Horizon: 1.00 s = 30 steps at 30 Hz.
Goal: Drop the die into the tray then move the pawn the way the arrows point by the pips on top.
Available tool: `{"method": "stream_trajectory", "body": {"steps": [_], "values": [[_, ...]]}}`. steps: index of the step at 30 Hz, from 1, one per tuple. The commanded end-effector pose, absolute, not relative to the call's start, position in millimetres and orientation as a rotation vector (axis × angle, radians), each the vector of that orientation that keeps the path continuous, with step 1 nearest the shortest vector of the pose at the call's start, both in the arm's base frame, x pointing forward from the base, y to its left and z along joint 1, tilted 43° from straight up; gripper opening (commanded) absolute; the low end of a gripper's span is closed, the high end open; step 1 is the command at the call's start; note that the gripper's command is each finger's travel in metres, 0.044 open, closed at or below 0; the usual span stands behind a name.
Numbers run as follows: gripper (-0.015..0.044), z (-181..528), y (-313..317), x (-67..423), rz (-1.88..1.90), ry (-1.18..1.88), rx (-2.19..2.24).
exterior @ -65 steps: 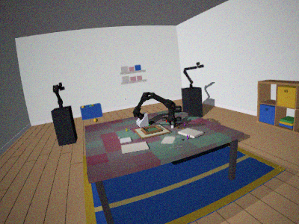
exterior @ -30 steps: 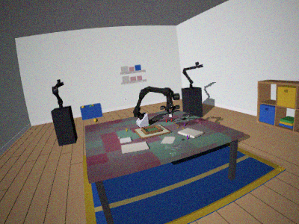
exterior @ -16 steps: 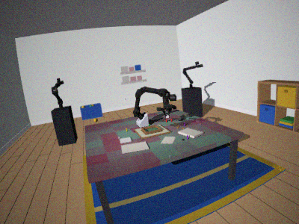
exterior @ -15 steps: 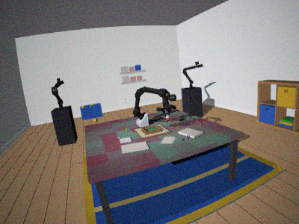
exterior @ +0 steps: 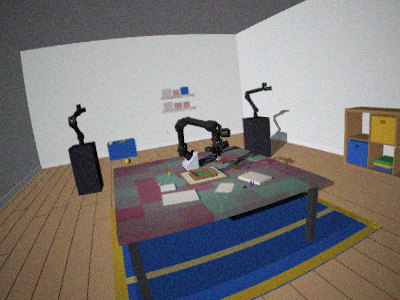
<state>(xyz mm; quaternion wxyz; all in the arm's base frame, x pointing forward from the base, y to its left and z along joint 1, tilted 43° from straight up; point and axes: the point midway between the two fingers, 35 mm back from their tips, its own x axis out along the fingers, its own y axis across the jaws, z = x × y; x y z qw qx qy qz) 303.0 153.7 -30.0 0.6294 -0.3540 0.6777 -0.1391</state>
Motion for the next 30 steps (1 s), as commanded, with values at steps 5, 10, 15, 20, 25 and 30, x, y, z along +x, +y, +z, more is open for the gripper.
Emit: {"method": "stream_trajectory", "body": {"steps": [5, 10, 15, 20, 25, 30], "values": [[0.0, -17.5, 134.1, 302.6, -0.145, 1.602, -0.987], [0.0, -10.5, 121.2, 300.6, -0.028, 1.631, -1.102], [0.0, -3.9, 108.3, 297.9, 0.093, 1.654, -1.216], [0.0, 2.2, 95.3, 294.5, 0.217, 1.672, -1.329], [0.0, 7.9, 82.5, 290.3, 0.345, 1.684, -1.44], [0.0, 13.2, 69.7, 285.3, 0.476, 1.69, -1.549]]}}
